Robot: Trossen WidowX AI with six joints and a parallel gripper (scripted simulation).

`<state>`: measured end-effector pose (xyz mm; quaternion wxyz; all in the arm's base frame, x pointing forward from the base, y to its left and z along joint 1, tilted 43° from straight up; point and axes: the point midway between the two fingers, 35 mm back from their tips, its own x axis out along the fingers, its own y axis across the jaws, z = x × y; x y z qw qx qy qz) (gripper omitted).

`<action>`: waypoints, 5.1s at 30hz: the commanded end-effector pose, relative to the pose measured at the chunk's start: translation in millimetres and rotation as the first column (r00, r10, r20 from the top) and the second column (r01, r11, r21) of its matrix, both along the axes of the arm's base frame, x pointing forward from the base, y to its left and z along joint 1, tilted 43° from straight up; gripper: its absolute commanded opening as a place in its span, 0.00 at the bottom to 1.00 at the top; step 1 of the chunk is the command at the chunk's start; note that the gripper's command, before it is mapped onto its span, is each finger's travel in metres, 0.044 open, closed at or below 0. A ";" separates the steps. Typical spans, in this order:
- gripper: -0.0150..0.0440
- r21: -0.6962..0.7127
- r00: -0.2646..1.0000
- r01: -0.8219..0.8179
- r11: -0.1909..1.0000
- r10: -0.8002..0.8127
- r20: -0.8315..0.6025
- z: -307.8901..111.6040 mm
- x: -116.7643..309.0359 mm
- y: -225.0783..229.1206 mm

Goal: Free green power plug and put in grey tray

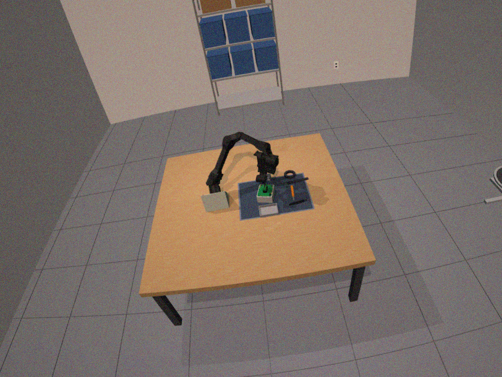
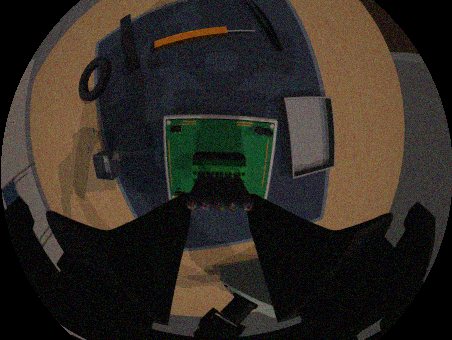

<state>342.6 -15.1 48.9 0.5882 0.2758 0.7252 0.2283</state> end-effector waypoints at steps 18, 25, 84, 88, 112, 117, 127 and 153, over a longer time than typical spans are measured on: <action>0.68 -0.008 0.999 0.027 1.000 -0.026 0.024 -5.2 -0.7 1.9; 0.68 -0.007 0.999 0.027 1.000 -0.026 0.024 -13.7 -2.1 9.7; 0.25 0.100 0.999 0.047 0.994 -0.049 0.022 -5.7 -1.1 -10.6; 0.25 -0.004 0.999 0.028 1.000 -0.028 0.024 0.7 0.3 -4.1; 0.25 0.102 0.999 0.047 0.994 -0.050 0.022 -2.0 -0.6 -14.3; 0.25 -0.030 0.999 0.023 0.999 -0.022 0.024 7.3 1.4 -7.1; 0.25 -0.101 1.000 0.009 0.995 -0.007 0.023 13.2 2.6 -4.0; 0.25 -0.136 1.000 0.003 0.991 0.000 0.022 19.2 3.7 -5.4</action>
